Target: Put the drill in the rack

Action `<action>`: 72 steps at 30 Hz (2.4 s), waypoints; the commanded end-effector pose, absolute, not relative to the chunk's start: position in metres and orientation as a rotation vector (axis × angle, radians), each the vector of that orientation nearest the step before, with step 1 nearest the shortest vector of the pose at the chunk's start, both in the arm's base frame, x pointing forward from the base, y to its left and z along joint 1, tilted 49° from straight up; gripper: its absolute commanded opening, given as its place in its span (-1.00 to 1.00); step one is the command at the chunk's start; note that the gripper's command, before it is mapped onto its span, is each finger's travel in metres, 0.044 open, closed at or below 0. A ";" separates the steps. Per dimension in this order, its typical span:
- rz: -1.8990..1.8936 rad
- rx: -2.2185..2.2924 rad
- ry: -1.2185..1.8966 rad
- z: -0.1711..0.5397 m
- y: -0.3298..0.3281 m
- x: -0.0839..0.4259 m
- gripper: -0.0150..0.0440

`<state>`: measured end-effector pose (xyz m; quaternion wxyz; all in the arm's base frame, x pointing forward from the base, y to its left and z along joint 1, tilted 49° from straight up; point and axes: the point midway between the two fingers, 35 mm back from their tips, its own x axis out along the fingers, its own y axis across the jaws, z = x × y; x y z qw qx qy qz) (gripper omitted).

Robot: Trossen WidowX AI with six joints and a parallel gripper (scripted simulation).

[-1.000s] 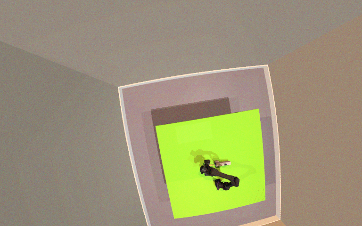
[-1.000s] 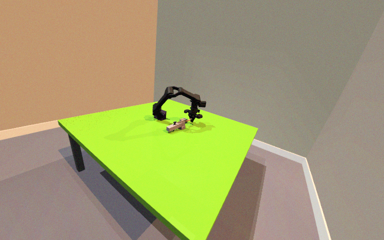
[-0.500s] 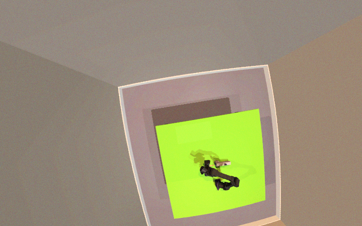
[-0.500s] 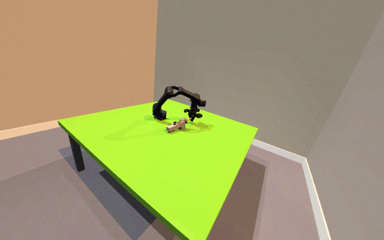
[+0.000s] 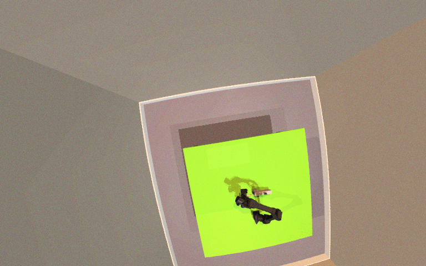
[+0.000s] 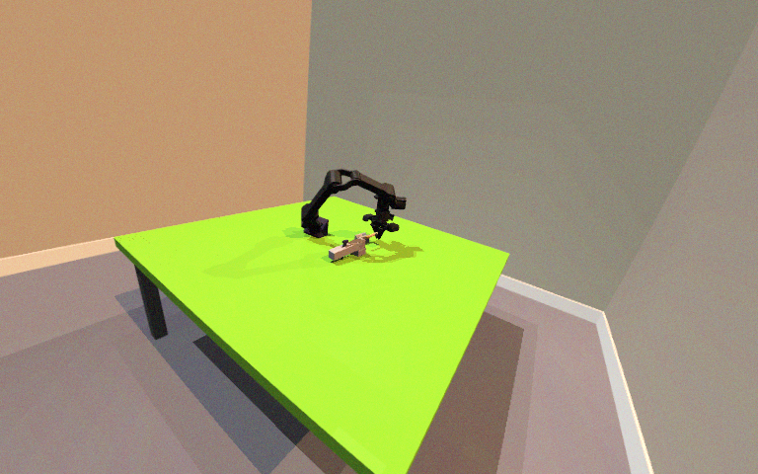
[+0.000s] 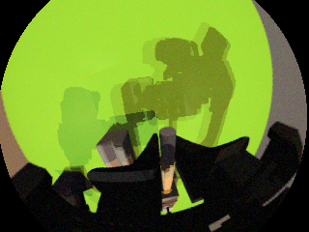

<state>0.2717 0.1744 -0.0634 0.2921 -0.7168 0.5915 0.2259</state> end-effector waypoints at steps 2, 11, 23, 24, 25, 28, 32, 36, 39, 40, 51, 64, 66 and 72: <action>0.600 -1.899 1.573 -0.061 0.177 0.271 -0.49; 0.600 -1.899 1.573 -0.059 0.179 0.270 -0.49; 0.600 -1.899 1.573 -0.056 0.181 0.269 -0.49; 0.600 -1.899 1.573 -0.056 0.181 0.268 -0.49; 0.600 -1.899 1.573 -0.056 0.181 0.268 -0.49; 0.600 -1.899 1.573 -0.055 0.181 0.268 -0.49; 0.600 -1.899 1.573 -0.055 0.182 0.268 -0.49; 0.600 -1.899 1.573 -0.054 0.183 0.267 -0.49; 0.600 -1.899 1.573 -0.053 0.183 0.267 -0.49; 0.600 -1.899 1.573 -0.053 0.183 0.267 -0.49; 0.601 -1.899 1.573 -0.051 0.185 0.267 -0.49; 0.601 -1.899 1.573 -0.048 0.187 0.266 -0.49; 0.601 -1.899 1.573 -0.048 0.188 0.266 -0.49; 0.601 -1.899 1.573 -0.047 0.189 0.266 -0.49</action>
